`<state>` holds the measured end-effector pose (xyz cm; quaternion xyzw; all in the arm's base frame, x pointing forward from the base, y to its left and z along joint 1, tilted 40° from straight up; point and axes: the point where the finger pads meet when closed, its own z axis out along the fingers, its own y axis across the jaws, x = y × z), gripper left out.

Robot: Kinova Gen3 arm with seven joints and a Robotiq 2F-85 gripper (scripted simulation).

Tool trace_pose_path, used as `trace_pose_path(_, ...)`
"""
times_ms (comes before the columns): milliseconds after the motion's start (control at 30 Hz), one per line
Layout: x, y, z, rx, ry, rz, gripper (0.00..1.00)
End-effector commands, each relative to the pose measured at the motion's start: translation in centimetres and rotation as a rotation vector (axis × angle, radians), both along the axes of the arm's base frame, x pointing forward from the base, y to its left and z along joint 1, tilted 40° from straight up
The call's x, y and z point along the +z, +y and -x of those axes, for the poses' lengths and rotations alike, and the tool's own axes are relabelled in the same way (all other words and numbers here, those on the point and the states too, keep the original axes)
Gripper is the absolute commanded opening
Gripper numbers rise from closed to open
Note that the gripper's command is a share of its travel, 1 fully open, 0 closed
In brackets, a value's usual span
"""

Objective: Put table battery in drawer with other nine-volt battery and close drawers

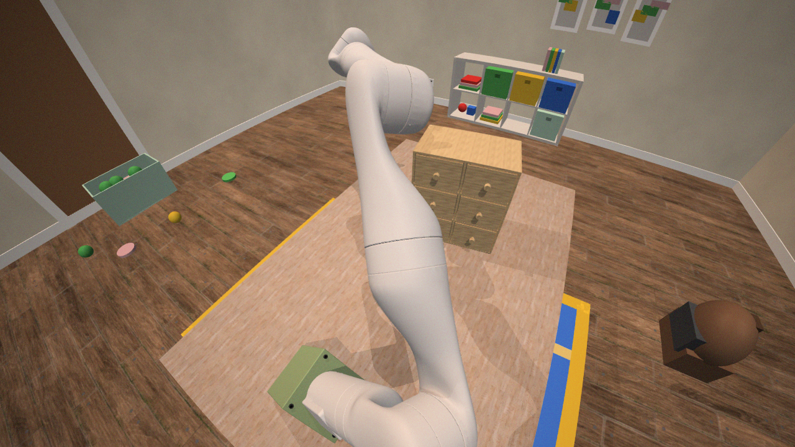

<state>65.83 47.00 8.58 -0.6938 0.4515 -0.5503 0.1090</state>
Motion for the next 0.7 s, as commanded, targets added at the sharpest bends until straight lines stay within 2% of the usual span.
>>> trace_pose_path(0, 0.17, 0.14, 0.02, 0.002, -0.002, -0.002, 1.0)
trace_pose_path(667, 0.32, -0.07, 0.14, -0.009, -0.003, -0.013, 1.0)
